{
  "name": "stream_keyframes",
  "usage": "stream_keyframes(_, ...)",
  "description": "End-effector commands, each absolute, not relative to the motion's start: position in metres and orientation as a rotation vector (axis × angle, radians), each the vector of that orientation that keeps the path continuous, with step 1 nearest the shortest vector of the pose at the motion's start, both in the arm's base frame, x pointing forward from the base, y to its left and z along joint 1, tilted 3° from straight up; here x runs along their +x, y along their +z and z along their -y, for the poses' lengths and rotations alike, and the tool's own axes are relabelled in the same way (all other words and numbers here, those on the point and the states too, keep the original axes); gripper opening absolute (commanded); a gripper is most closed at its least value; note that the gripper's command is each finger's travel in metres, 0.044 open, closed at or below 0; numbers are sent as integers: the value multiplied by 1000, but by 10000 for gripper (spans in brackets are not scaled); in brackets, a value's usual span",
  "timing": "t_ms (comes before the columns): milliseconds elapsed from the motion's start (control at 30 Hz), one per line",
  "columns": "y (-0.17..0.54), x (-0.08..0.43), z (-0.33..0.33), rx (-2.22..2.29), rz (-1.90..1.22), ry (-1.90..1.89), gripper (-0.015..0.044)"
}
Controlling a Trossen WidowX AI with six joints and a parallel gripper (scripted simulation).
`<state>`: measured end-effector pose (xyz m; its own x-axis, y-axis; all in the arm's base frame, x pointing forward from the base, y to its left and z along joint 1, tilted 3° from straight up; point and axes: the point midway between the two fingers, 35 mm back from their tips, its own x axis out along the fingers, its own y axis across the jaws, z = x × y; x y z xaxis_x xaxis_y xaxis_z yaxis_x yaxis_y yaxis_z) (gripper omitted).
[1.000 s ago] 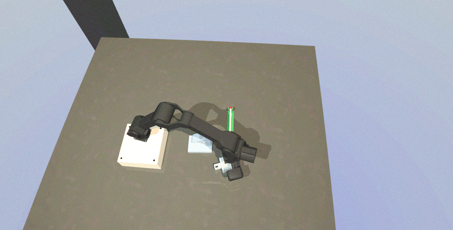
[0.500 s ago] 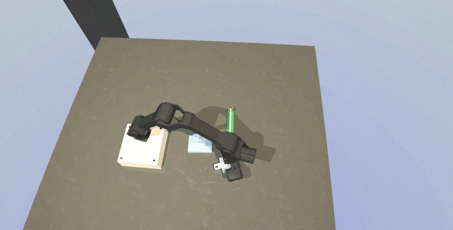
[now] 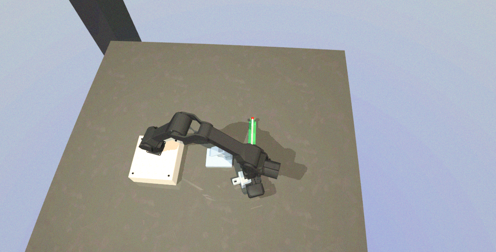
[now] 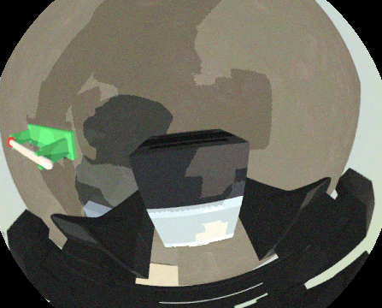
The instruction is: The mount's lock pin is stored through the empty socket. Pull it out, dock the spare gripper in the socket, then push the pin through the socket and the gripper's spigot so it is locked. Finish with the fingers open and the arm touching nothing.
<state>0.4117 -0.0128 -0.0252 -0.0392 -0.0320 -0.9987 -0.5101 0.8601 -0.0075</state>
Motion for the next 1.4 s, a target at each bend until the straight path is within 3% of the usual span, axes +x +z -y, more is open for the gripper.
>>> stream_keyframes(0,7,418,12,-446,-1548,395,0)
stream_keyframes(300,9,417,12,-457,-1550,413,0)
stream_keyframes(1367,12,410,14,-1056,-1343,1024,0)
